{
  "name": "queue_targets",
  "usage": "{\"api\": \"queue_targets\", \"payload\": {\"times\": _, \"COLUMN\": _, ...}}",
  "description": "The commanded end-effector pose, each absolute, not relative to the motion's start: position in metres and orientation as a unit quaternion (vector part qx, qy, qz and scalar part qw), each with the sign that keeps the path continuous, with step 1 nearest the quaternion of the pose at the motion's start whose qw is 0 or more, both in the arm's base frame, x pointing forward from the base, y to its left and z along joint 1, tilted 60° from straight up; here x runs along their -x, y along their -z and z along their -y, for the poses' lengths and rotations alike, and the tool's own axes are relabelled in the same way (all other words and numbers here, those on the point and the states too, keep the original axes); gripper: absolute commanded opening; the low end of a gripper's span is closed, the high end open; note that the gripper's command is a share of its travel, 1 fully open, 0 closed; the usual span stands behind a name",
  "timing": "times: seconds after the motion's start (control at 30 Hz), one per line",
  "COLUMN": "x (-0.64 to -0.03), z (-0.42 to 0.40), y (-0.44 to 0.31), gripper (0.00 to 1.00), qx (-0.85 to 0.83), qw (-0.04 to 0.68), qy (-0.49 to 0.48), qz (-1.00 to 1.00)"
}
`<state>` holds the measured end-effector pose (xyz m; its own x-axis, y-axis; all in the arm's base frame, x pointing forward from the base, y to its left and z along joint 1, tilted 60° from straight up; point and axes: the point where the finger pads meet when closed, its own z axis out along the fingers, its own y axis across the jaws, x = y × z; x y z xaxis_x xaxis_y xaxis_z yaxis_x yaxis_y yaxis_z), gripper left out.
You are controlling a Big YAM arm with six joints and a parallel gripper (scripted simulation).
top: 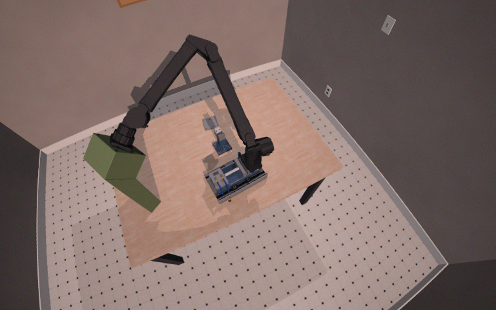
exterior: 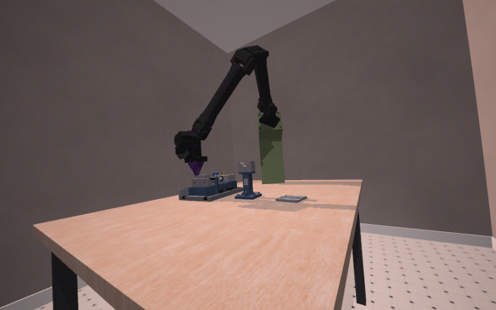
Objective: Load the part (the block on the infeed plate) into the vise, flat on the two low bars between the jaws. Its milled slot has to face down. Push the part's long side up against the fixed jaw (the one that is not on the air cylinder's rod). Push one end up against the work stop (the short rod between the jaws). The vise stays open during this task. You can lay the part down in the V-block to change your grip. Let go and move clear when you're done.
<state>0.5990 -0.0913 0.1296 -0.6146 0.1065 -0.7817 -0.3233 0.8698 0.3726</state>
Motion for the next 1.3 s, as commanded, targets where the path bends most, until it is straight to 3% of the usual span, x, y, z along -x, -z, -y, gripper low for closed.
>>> {"api": "queue_targets", "payload": {"times": 0.0, "x": -0.598, "z": 0.109, "y": -0.134, "gripper": 0.0, "qx": 0.059, "qw": 0.44, "qy": -0.239, "qz": -0.864}}
{"api": "queue_targets", "payload": {"times": 1.27, "x": -0.555, "z": 0.131, "y": -0.166, "gripper": 0.0, "qx": 0.061, "qw": 0.443, "qy": -0.237, "qz": -0.862}}
